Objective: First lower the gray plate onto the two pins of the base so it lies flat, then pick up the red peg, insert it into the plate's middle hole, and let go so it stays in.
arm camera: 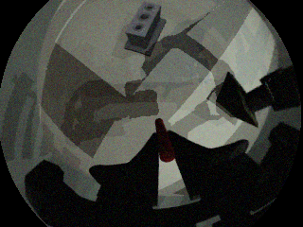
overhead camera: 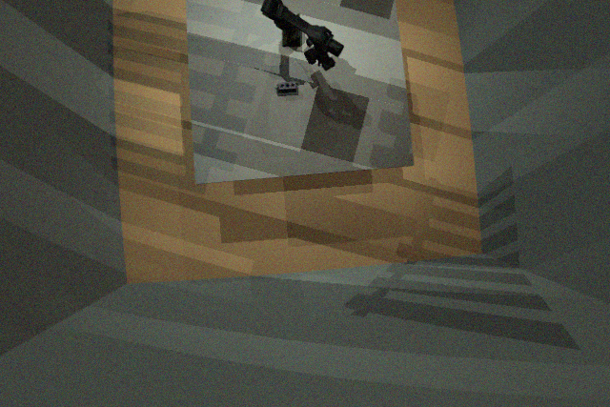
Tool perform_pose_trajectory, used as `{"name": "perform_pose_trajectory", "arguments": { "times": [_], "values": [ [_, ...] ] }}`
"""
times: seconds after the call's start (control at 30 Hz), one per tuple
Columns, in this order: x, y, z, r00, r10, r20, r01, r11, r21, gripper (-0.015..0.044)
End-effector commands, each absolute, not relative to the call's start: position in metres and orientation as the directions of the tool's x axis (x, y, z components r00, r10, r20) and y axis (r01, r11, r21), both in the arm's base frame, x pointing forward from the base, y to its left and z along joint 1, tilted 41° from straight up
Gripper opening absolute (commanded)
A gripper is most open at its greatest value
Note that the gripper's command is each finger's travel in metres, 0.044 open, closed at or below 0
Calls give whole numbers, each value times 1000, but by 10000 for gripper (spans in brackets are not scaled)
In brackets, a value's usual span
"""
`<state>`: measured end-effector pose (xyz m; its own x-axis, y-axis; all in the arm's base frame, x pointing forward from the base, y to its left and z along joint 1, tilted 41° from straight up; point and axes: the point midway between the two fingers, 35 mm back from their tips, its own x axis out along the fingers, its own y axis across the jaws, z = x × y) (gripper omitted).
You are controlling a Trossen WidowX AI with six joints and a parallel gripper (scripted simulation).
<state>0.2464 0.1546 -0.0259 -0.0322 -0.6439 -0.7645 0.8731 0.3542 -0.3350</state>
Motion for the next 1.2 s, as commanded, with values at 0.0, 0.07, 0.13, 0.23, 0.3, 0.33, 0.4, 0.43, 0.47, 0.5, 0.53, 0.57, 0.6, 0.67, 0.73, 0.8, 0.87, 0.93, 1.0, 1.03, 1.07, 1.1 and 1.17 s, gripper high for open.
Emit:
{"name": "perform_pose_trajectory", "arguments": {
  "times": [0.0,0.07,0.13,0.23,0.3,0.33,0.4,0.43,0.47,0.5,0.53,0.57,0.6,0.67,0.73,0.8,0.87,0.93,1.0,1.03,1.07,1.1,1.17],
  "values": [
    [247,151,-27,-38,-647,-761,871,352,-342,0],
    [249,149,-25,-39,-645,-763,871,352,-342,0],
    [253,146,-22,-39,-643,-765,871,353,-341,0],
    [258,142,-18,-40,-639,-768,871,354,-340,0],
    [261,139,-15,-41,-637,-770,872,354,-339,0],
    [263,138,-14,-42,-636,-771,872,354,-339,0],
    [266,135,-11,-42,-634,-772,872,354,-338,0],
    [268,134,-10,-42,-633,-773,872,354,-338,0],
    [269,133,-9,-43,-632,-774,872,354,-337,0],
    [271,131,-7,-43,-631,-775,873,354,-337,0],
    [273,130,-6,-43,-630,-775,873,354,-336,0],
    [274,128,-5,-44,-629,-776,873,354,-336,0],
    [276,127,-3,-43,-629,-776,873,354,-336,0],
    [280,123,0,-42,-628,-777,873,355,-335,0],
    [283,120,3,-41,-627,-778,873,356,-334,0],
    [287,116,6,-41,-627,-778,873,357,-333,0],
    [290,113,10,-40,-626,-778,873,358,-332,0],
    [293,109,13,-39,-626,-779,873,358,-332,0],
    [297,105,16,-38,-626,-779,873,359,-331,0],
    [298,103,18,-38,-626,-779,873,359,-331,0],
    [300,101,19,-37,-626,-779,873,359,-330,0],
    [301,99,21,-37,-626,-779,873,360,-330,0],
    [305,95,25,-36,-626,-779,873,360,-330,0]
  ]
}}
